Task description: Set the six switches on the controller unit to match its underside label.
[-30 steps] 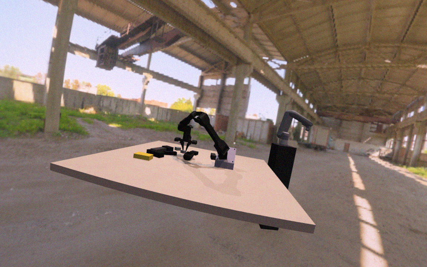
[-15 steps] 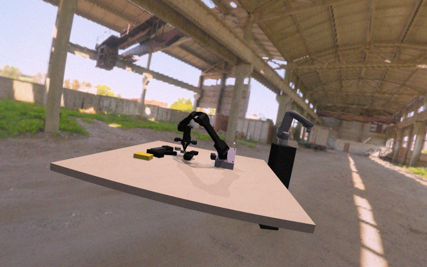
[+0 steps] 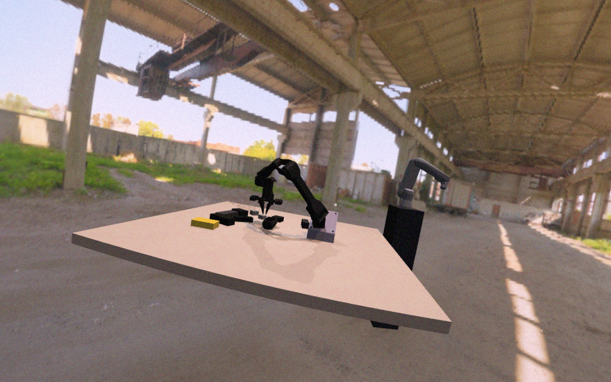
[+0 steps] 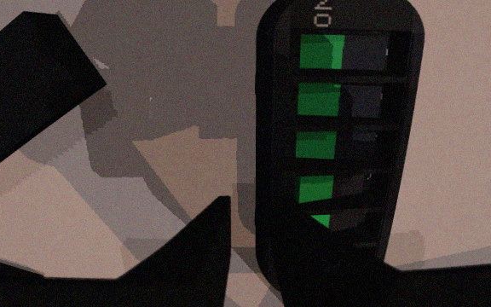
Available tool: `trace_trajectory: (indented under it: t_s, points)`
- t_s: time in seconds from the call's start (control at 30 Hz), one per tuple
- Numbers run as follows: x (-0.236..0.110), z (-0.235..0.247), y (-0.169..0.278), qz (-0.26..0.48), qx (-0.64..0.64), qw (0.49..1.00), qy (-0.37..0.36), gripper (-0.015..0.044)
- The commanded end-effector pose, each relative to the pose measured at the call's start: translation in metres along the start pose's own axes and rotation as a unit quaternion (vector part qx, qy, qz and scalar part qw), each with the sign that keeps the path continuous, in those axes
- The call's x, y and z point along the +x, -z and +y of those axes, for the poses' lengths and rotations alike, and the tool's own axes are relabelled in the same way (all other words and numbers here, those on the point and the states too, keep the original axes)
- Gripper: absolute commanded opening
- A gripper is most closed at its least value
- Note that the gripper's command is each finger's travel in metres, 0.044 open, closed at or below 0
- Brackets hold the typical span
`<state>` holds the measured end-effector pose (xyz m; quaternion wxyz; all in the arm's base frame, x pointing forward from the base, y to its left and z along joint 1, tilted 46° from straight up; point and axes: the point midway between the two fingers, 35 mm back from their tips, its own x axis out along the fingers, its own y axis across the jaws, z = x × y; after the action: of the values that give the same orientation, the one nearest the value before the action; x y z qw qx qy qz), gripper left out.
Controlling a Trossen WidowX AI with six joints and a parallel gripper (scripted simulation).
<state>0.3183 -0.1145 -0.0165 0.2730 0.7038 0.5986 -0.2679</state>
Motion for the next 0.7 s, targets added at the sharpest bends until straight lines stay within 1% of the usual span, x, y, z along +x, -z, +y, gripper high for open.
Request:
trace_trajectory:
  t_s: [0.0,0.17,0.53,0.67]
  points:
    - [-0.0351,0.0009,-0.0023,-0.006,-0.003,1.000,-0.006,0.0157]
    - [-0.0372,0.0007,-0.0022,-0.006,-0.003,1.000,-0.006,0.0289]
    - [-0.0372,0.0007,-0.0022,-0.006,-0.003,1.000,-0.006,0.0000]
    - [-0.0372,0.0007,-0.0022,-0.006,-0.003,1.000,-0.006,0.0000]
